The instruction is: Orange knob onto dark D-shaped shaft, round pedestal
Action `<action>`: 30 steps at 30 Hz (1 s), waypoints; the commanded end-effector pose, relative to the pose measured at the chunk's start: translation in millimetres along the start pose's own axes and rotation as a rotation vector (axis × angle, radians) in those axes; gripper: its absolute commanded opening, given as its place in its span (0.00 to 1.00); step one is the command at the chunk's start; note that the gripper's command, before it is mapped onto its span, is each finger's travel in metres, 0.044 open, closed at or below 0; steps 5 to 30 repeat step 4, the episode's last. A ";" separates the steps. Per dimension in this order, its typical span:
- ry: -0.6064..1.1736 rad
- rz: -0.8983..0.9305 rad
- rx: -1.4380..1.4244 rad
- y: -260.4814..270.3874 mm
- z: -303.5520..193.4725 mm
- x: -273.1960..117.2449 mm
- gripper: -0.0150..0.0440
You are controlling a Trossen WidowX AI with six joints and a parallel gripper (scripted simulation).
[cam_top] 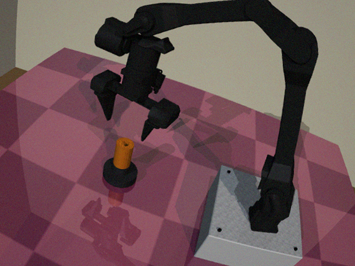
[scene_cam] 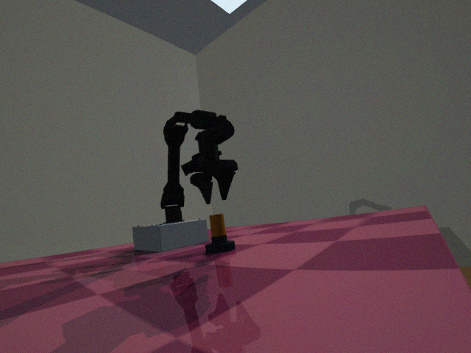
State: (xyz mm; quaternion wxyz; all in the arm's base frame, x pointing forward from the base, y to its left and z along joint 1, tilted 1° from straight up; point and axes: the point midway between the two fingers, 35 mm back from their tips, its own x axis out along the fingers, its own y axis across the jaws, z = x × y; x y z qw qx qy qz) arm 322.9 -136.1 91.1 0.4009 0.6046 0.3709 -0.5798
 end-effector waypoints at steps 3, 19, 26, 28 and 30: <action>0.000 -0.015 0.000 -0.7 0.0 -13.8 1.00; 0.000 -0.015 0.000 -0.7 0.0 -13.8 1.00; 0.000 -0.015 0.000 -0.7 0.0 -13.8 1.00; 0.000 -0.015 0.000 -0.7 0.0 -13.8 1.00; 0.000 -0.015 0.000 -0.7 0.0 -13.8 1.00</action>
